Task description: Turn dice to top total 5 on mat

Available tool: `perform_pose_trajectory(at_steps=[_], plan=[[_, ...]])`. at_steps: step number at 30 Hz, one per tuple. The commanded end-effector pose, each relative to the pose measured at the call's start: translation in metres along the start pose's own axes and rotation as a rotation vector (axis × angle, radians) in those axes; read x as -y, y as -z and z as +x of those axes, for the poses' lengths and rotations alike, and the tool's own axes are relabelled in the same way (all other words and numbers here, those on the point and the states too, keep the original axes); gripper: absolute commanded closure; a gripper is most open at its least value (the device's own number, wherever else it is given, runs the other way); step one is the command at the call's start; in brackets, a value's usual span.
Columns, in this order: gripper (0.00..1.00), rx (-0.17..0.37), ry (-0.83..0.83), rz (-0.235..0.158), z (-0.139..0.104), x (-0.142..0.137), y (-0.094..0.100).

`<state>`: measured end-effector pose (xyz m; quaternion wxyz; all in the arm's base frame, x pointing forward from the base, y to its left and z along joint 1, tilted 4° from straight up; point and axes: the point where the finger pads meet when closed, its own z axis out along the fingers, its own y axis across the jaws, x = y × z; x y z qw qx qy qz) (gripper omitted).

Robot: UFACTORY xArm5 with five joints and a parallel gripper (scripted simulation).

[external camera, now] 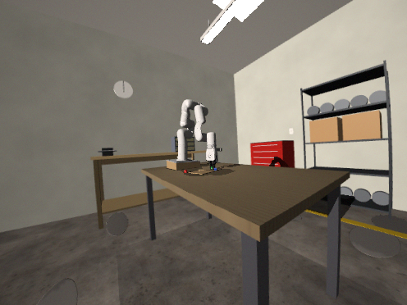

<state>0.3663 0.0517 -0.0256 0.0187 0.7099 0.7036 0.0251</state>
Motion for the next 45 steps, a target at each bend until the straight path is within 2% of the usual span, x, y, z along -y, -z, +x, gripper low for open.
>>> perform_pose_trajectory(at_steps=[1, 23, 28, 30, 40, 45], plan=[[0.85, 0.0, 0.0, -0.003, 0.0, -0.001, 0.001], [0.85, 0.0, 0.0, -0.003, 0.0, -0.001, 0.001], [0.85, 0.0, 0.0, -0.003, 0.0, -0.001, 0.015], [0.85, 0.0, 0.0, -0.003, 0.0, -0.001, 0.015], [0.85, 0.0, 0.0, -0.003, -0.001, -0.001, 0.085], [0.85, 0.0, 0.0, -0.003, -0.002, -0.001, 0.1]])
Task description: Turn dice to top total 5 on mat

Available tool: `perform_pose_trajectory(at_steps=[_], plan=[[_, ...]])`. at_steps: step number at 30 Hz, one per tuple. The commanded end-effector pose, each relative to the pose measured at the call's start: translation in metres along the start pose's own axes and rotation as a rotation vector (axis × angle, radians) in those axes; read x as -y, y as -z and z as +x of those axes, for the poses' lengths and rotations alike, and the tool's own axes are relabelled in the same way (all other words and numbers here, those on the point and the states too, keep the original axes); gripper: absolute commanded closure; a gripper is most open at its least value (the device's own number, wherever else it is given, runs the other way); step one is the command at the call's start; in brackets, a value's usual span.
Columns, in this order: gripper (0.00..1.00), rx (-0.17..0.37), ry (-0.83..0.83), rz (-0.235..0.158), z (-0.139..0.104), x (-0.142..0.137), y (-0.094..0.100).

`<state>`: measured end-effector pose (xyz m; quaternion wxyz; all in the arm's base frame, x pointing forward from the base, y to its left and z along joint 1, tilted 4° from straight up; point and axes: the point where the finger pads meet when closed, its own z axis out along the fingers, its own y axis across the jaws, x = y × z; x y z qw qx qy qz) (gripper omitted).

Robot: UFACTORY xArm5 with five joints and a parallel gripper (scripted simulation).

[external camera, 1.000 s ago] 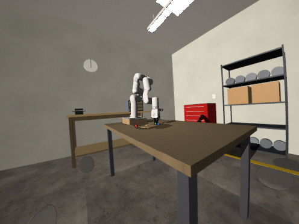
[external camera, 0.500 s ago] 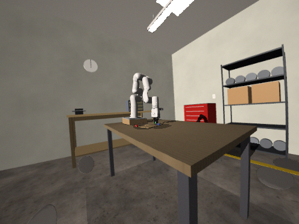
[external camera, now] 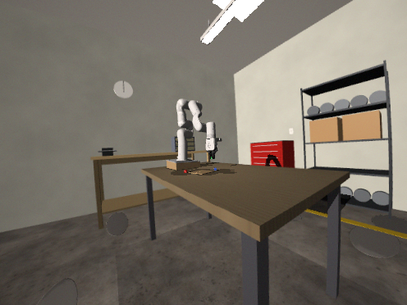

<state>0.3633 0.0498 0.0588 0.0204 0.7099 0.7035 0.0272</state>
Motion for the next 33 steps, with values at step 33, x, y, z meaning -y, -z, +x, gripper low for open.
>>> perform_pose_trajectory(at_steps=[33], plan=[[0.85, 0.025, -0.248, 0.013, -0.145, 0.009, 0.018]])
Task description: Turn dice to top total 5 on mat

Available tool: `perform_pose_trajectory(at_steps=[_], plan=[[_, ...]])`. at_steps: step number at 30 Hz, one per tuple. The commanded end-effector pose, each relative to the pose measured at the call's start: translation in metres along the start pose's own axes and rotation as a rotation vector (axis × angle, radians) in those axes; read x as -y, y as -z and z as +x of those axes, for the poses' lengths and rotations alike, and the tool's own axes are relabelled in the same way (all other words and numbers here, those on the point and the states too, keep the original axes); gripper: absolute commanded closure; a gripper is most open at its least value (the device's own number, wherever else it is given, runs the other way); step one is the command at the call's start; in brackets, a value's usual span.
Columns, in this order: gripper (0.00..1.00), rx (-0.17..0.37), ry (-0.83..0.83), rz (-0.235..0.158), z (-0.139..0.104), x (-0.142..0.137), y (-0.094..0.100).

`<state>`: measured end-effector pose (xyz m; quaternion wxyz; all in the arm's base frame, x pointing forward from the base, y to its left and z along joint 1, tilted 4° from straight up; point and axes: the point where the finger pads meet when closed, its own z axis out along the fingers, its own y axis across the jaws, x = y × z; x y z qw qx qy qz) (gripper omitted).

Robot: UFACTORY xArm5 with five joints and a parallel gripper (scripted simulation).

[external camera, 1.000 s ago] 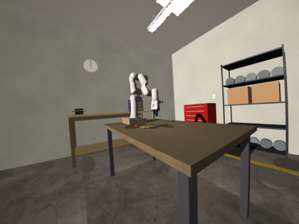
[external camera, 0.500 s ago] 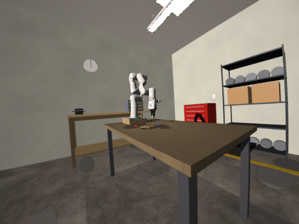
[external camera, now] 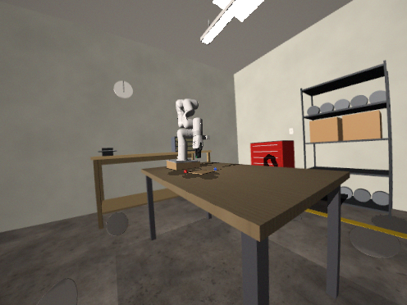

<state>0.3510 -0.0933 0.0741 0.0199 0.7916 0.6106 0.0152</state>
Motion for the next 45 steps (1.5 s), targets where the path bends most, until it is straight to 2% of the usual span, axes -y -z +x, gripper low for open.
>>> perform_pose_trajectory(at_steps=[1, 7, 12, 18, 20, 28, 33, 45], plan=[[0.85, 0.0, -0.001, -0.003, -0.001, -0.002, 0.001], [0.85, 0.0, -0.001, -0.003, -0.001, -0.002, 0.0], [0.85, 0.0, -0.001, -0.003, -0.001, -0.002, -0.009], [0.85, 0.0, -0.001, -0.003, 0.0, -0.002, -0.033], [0.85, 0.0, -0.001, -0.003, 0.0, -0.002, -0.033], [0.85, 0.0, -0.001, -0.004, 0.002, -0.002, -0.072], [0.85, 0.0, -0.001, -0.004, 0.003, -0.002, -0.088], [0.85, 0.0, -0.001, -0.004, 0.003, -0.002, -0.095]])
